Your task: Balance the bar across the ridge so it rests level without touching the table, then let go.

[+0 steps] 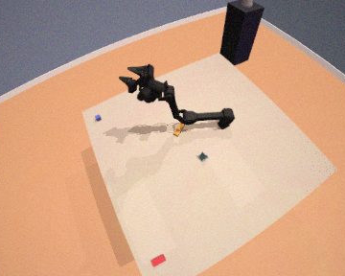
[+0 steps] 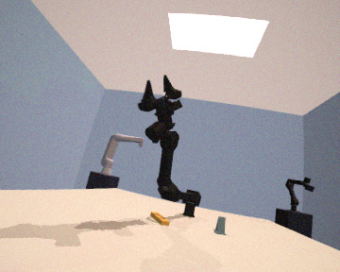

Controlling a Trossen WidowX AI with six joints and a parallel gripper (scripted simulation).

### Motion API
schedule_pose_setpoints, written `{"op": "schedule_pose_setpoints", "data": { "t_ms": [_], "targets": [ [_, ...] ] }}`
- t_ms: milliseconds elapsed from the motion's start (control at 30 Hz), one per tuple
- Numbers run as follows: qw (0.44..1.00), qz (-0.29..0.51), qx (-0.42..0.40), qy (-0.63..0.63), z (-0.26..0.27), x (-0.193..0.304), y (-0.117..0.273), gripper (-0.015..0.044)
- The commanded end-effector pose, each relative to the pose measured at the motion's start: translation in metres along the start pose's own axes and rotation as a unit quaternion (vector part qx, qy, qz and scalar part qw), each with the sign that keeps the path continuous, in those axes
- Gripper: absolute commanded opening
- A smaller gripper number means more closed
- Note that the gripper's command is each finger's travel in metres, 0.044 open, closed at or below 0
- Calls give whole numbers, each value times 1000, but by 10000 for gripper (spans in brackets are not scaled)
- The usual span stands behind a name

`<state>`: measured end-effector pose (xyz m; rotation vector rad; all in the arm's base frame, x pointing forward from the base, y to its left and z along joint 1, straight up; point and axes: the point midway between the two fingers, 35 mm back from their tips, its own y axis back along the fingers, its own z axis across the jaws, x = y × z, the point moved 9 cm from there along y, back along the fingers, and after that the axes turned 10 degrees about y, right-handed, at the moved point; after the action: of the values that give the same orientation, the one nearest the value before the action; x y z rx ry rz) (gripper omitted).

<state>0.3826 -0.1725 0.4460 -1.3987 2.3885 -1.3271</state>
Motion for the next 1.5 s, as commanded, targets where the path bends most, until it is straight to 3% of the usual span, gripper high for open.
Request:
{"op": "schedule_pose_setpoints", "data": {
  "t_ms": [0, 100, 633, 1300, 1467],
  "targets": [
    [1000, 1, 1, 2, -1, 1, 0, 374],
    [999, 18, 20, 28, -17, 14, 0, 315],
    [958, 148, 109, 220, -88, 120, 21, 315],
    [824, 289, 185, 452, -182, 191, 75, 315],
    [791, 295, 245, 477, -215, 185, 93, 315]
  ]
}}
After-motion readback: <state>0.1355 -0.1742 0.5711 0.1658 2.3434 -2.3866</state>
